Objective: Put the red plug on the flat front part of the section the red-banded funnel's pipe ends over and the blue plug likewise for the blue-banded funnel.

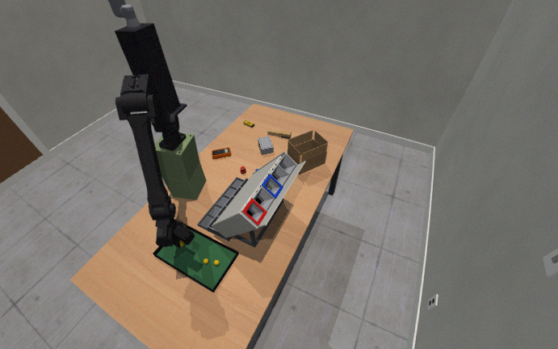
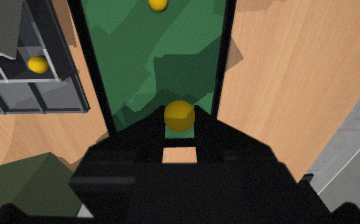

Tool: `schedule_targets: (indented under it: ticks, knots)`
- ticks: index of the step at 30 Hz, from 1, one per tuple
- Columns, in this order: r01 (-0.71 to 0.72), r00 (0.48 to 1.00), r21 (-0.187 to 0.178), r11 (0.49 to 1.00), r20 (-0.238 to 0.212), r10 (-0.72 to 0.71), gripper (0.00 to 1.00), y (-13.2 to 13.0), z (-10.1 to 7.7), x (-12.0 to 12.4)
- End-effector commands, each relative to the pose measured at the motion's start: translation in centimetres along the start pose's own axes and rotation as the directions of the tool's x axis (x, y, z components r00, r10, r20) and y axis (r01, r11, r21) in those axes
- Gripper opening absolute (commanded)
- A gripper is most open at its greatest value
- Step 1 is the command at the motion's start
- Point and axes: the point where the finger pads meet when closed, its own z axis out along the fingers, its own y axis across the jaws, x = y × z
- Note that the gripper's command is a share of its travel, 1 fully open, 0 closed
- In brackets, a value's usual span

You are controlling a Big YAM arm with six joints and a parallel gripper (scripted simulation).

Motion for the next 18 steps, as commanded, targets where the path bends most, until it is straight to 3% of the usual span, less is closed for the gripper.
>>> schedule_targets:
  ticks: [1, 16, 18]
  knots:
    - [-0.006, 1.000, 0.006, 1.000, 0.005, 0.006, 0.00, -0.47, 0.35, 0.49]
    - [-0.002, 1.000, 0.011, 1.000, 0.010, 0.002, 0.00, -0.52, 0.51, 0.73]
    - [-0.001, 1.000, 0.012, 1.000, 0.011, 0.001, 0.00, -0.54, -0.10, 0.49]
